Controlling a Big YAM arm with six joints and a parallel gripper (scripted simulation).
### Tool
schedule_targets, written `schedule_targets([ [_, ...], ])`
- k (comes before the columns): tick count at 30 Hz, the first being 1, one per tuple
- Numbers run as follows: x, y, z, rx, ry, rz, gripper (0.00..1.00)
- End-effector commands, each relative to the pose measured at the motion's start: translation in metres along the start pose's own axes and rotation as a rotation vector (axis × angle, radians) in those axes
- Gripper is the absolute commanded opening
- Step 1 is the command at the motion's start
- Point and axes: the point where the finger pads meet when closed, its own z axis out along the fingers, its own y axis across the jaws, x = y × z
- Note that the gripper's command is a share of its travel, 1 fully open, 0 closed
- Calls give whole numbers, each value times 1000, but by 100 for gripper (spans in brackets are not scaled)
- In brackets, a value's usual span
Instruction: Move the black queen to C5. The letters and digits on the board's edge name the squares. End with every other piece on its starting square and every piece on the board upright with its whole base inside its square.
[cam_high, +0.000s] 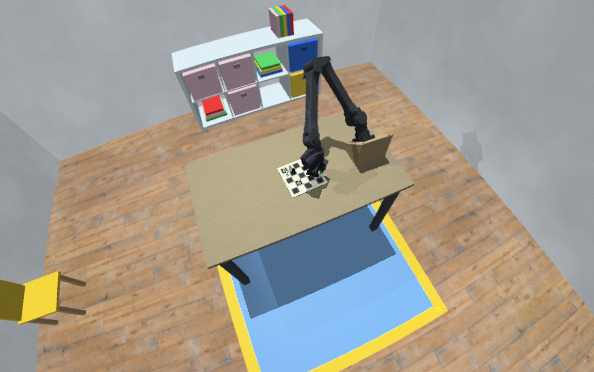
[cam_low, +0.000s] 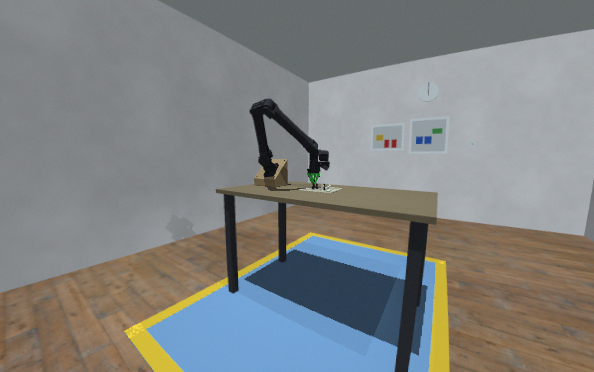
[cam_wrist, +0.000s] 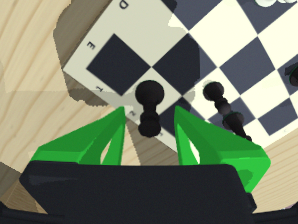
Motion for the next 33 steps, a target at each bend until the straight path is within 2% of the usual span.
schedule_targets([
  [1,-1,-4,3,3,-10,4,41],
  [33,-6,-6,1,8,-18,10,41],
])
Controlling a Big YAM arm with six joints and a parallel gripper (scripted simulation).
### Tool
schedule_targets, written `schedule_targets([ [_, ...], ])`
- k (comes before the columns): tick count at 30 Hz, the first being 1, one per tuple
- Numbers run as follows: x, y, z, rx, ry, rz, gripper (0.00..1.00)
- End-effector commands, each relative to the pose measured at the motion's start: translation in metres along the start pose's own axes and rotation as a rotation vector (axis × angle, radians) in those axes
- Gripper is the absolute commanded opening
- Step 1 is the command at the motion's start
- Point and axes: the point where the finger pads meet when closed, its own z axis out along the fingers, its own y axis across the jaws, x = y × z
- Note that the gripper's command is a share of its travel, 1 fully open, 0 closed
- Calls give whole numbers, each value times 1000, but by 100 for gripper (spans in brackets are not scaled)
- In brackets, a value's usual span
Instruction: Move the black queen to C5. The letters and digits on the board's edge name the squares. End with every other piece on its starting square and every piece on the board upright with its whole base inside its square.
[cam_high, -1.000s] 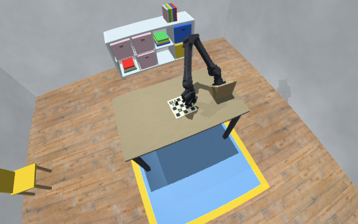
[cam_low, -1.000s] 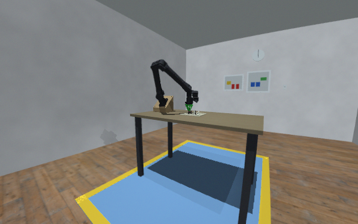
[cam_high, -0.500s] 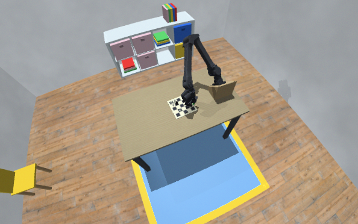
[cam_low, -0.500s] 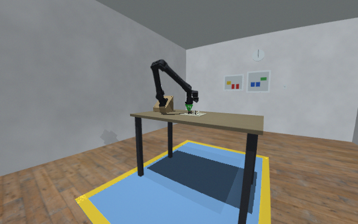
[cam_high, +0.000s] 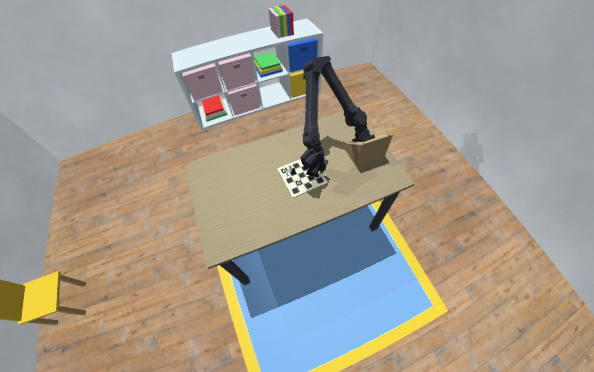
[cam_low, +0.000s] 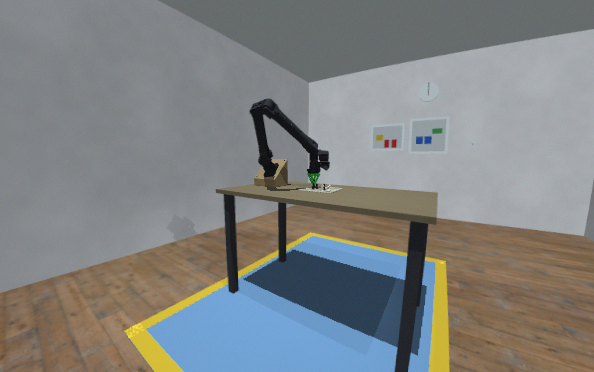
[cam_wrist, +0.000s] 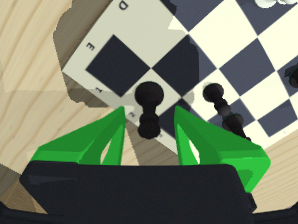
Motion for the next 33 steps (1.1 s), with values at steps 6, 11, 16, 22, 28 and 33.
schedule_targets([
  [6,-5,-5,0,6,-14,13,0],
  [11,-5,-5,0,6,-14,13,0],
  [16,-5,-5,0,6,-14,13,0],
  [22,-5,-5,0,6,-14,13,0],
  [28,-5,-5,0,6,-14,13,0],
  [33,-5,-5,0,6,-14,13,0],
])
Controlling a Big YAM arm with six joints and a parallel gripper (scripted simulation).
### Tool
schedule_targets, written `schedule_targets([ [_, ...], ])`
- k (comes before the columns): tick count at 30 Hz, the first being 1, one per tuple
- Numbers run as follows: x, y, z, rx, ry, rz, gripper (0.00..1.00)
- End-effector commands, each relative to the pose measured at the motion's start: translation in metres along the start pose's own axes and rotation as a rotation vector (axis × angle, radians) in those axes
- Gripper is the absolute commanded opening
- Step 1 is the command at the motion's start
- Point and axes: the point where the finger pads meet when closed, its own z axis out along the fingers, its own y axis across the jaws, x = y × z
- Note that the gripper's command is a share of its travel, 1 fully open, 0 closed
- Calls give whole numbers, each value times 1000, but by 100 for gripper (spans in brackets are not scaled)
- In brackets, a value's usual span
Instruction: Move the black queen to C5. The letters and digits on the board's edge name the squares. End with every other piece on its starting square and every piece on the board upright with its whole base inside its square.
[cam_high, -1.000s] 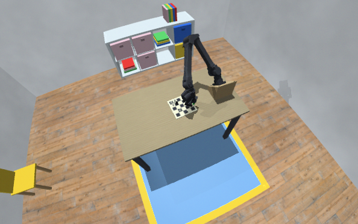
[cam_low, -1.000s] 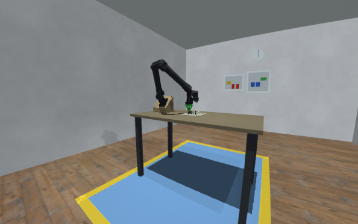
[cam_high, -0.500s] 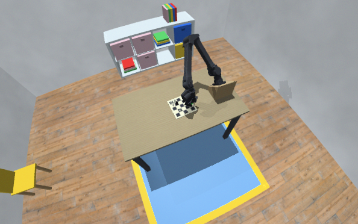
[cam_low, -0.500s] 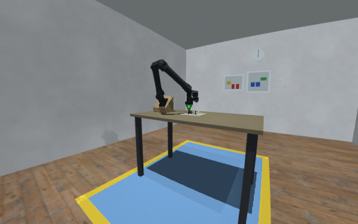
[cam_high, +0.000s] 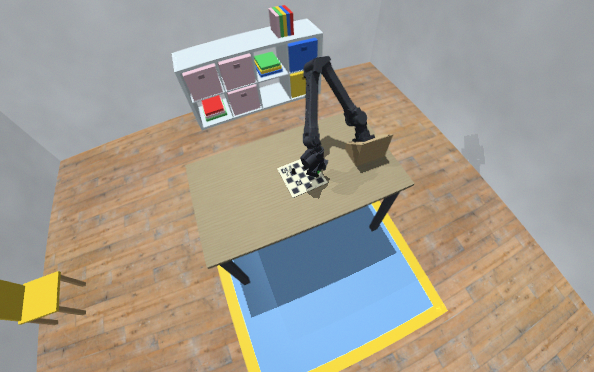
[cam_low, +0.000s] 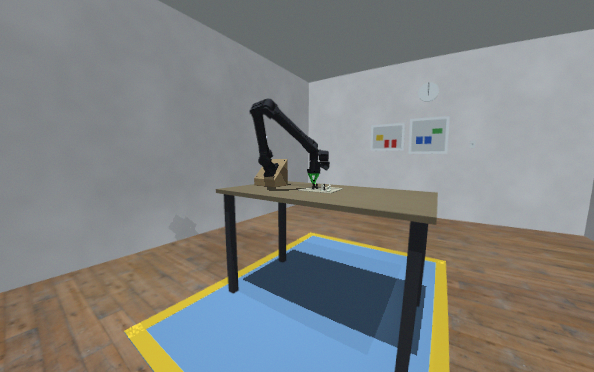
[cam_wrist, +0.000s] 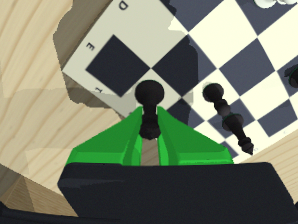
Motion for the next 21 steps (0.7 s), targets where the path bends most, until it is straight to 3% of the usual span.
schedule_targets([
  [1,-5,-5,0,6,-14,13,0],
  [8,-7,-6,-3,9,-18,16,0],
  [13,-18,-13,-33,23,-49,27,0],
  [15,-18,-13,-33,23,-49,27,0],
  [21,-18,-12,-77,21,-55,29,0],
])
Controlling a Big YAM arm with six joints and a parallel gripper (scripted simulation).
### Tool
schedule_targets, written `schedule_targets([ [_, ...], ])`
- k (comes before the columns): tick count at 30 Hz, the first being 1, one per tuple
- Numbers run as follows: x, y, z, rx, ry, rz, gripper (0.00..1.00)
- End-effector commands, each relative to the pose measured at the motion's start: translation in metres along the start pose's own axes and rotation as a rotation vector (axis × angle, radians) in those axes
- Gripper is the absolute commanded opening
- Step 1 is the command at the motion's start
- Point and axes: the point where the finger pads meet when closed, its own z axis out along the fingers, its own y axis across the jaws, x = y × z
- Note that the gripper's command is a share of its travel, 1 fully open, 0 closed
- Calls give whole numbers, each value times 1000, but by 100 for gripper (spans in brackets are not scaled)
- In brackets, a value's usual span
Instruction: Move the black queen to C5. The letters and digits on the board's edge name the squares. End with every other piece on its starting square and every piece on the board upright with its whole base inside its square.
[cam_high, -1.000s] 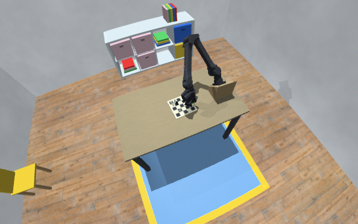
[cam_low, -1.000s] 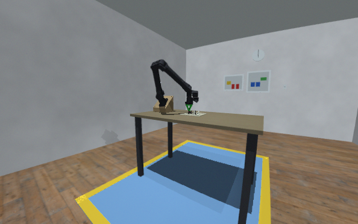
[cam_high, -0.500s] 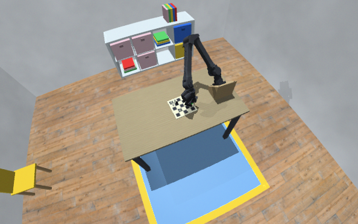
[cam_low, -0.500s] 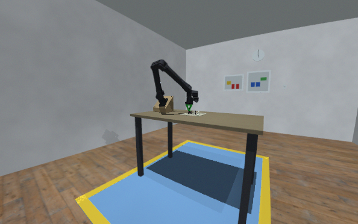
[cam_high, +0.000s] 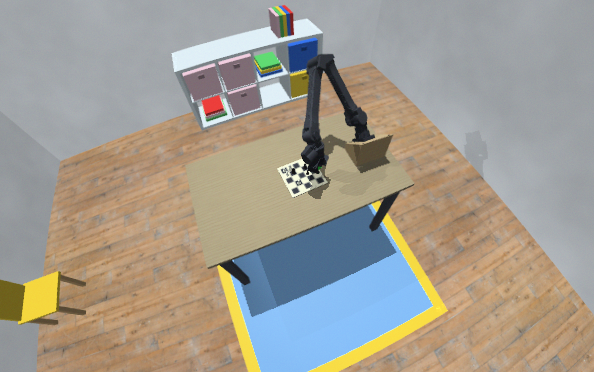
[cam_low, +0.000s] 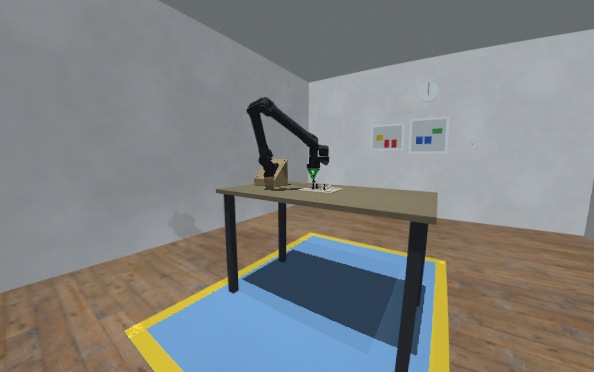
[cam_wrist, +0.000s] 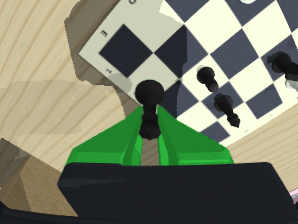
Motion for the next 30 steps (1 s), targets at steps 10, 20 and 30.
schedule_targets([
  [10,-21,-6,-82,27,-38,26,0],
  [20,-10,-16,-76,13,-29,62,0],
  [30,22,-147,-83,18,-30,638,0],
])
